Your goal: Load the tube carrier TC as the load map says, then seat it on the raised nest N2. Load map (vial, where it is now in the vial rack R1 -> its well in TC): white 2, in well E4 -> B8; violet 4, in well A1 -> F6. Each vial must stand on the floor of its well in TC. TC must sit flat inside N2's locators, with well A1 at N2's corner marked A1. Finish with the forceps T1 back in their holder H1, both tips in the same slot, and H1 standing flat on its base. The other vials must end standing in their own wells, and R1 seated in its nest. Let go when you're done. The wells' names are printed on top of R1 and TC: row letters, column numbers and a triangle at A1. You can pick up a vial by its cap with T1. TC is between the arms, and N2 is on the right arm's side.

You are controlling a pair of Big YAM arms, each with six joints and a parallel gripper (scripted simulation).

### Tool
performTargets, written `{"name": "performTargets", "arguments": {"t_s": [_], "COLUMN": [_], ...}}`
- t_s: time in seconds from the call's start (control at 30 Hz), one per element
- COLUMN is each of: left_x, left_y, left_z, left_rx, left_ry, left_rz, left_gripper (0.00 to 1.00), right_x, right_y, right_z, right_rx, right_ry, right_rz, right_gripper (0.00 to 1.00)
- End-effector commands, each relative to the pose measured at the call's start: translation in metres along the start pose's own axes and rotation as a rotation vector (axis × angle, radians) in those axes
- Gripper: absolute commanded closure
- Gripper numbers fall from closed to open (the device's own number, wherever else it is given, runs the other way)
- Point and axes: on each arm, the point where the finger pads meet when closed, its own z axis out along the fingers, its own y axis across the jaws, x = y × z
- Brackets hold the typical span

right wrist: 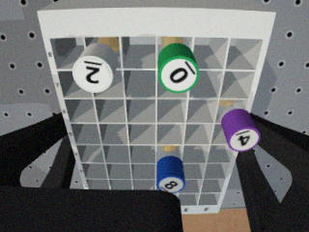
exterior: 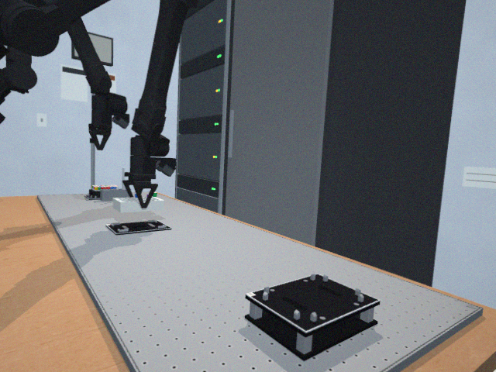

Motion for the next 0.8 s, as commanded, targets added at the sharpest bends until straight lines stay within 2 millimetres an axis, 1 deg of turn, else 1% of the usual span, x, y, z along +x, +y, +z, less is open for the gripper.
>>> {"name": "performTargets", "arguments": {"t_s": [0.0, 0.2, 0.33, 0.77], "left_x": [-0.01, -0.01, -0.01, -0.01], "left_y": [0.0012, 0.0012, 0.0012, 0.0012], "left_z": [-0.0042, -0.0042, -0.0042, -0.0042], "left_rx": [-0.006, -0.006, -0.006, -0.006], "left_ry": [-0.02, -0.02, -0.02, -0.02], "left_rz": [-0.004, -0.004, -0.004, -0.004], "left_gripper": [0.75, 0.75, 0.75, 0.75], "right_x": [-0.0024, -0.0019, -0.0046, -0.0047], "right_y": [0.0094, 0.0091, 0.0106, 0.0106], "right_z": [-0.0209, -0.0274, -0.0281, -0.028], "right_rx": [-0.017, -0.017, -0.02, -0.02], "right_ry": [-0.012, -0.012, -0.016, -0.016], "right_rz": [0.001, 0.001, 0.003, 0.002], "right_gripper": [1.0, 1.0, 1.0, 1.0]}}
